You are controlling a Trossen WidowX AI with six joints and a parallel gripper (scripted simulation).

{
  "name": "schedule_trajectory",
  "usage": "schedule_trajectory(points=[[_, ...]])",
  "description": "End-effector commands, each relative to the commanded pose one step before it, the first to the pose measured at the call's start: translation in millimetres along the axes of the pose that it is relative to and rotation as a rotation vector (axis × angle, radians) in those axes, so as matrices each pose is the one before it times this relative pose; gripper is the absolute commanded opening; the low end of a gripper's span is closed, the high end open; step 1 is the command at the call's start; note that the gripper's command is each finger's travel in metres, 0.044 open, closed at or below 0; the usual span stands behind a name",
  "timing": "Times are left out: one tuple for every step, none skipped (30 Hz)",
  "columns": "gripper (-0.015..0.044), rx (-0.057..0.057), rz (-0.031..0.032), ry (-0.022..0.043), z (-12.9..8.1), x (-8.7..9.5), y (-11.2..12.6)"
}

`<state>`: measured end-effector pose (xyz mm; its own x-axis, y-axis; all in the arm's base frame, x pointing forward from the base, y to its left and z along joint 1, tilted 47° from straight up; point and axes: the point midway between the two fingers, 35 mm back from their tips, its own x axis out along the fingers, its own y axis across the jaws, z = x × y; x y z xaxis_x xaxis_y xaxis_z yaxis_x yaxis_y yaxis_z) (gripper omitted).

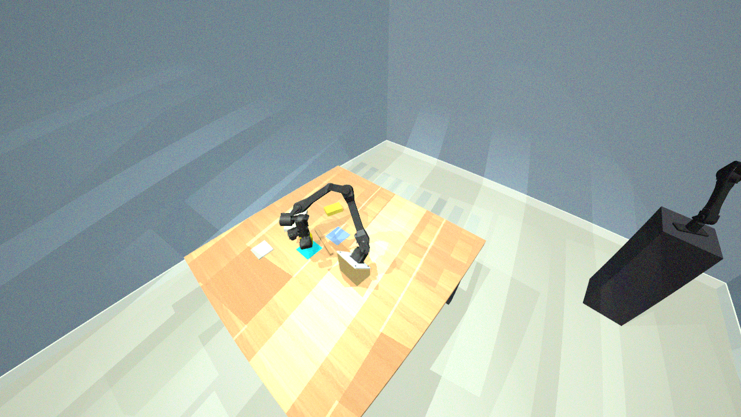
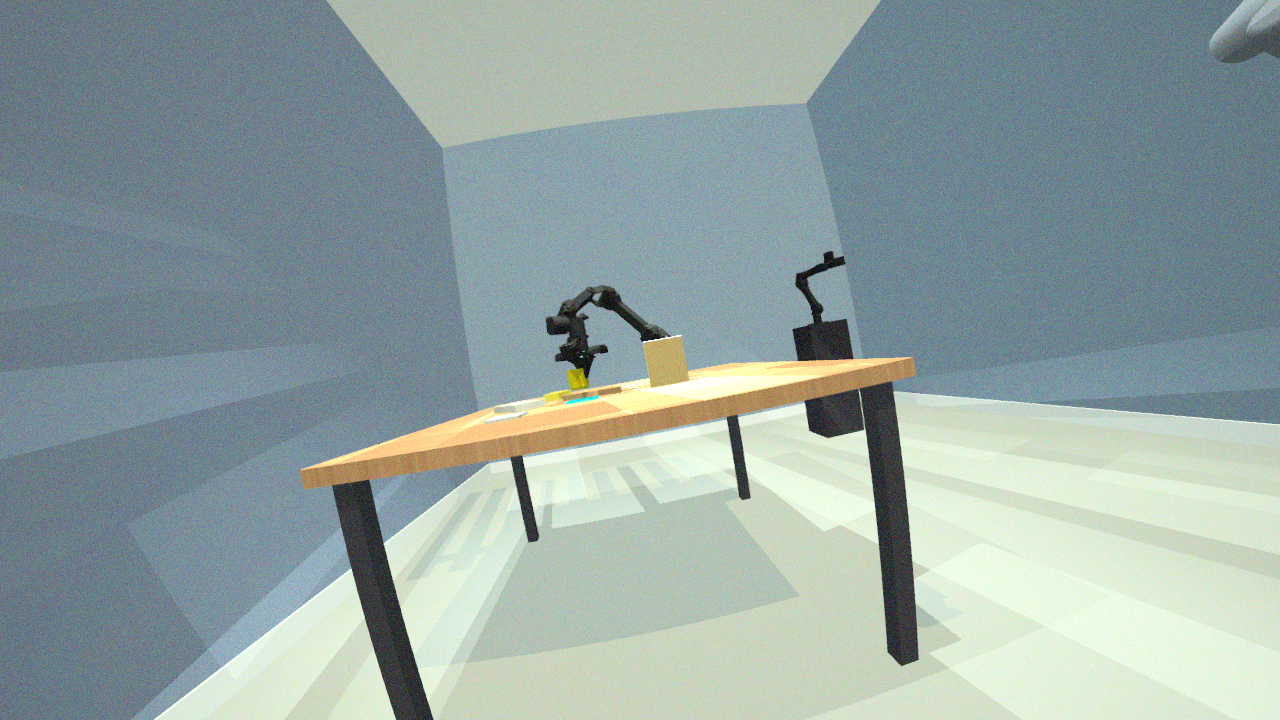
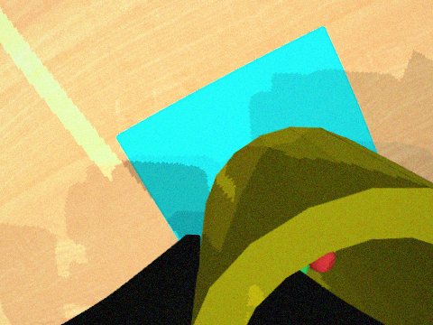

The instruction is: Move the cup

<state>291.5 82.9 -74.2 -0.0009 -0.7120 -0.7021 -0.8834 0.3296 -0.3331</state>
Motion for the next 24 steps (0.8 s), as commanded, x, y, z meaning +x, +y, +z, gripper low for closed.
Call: schedule_trajectory(points=[[0.0000, -0.0106, 0.00227, 0.01315, -1.87, 11.61, 2.03], [0.0000, 0.0000, -0.00004, 0.00005, 0.06, 1.77, 0.01], [0.0000, 0.0000, -0.00004, 0.00005, 0.04, 1.78, 0.02], [0.0000, 0.0000, -0.00004, 0.00005, 0.03, 1.80, 0.03], [0.0000, 0.0000, -0.00004, 0.00006, 0.02, 1.81, 0.03], [0.0000, 0.0000, -0.00005, 0.00007, 0.01, 1.80, 0.04], [0.0000, 0.0000, -0.00005, 0.00008, 0.00, 1.80, 0.04], [0.0000, 0.0000, -0.00005, 0.00009, -0.01, 1.80, 0.05], [0.0000, 0.0000, -0.00005, 0.00010, -0.02, 1.79, 0.06], [0.0000, 0.0000, -0.00005, 0.00011, -0.03, 1.79, 0.06], [0.0000, 0.0000, -0.00006, 0.00012, -0.04, 1.79, 0.07], [0.0000, 0.0000, -0.00006, 0.00013, -0.05, 1.78, 0.08], [0.0000, 0.0000, -0.00005, 0.00011, -0.05, 1.43, 0.07], [0.0000, 0.0000, -0.00003, 0.00007, -0.03, 0.86, 0.04], [0.0000, 0.0000, -0.00001, 0.00002, -0.01, 0.29, 0.01], [0.0000, 0.0000, 0.00000, 0.00000, 0.00, 0.00, 0.00], [0.0000, 0.0000, 0.00000, 0.00000, 0.00, 0.00, 0.00], [0.0000, 0.0000, 0.00000, 0.00000, 0.00, 0.00, 0.00], [0.0000, 0.0000, 0.00000, 0.00000, 0.00, 0.00, 0.00], [0.0000, 0.0000, 0.00000, 0.00000, 0.00, 0.00, 0.00], [0.0000, 0.0085, 0.00068, -0.00723, 1.63, -3.14, -1.37], [0.0000, 0.0000, 0.00000, 0.00000, 0.00, 0.00, 0.00], [0.0000, 0.0000, 0.00000, 0.00000, 0.00, 0.00, 0.00], [0.0000, 0.0000, 0.00000, 0.00000, 0.00, 0.00, 0.00]])
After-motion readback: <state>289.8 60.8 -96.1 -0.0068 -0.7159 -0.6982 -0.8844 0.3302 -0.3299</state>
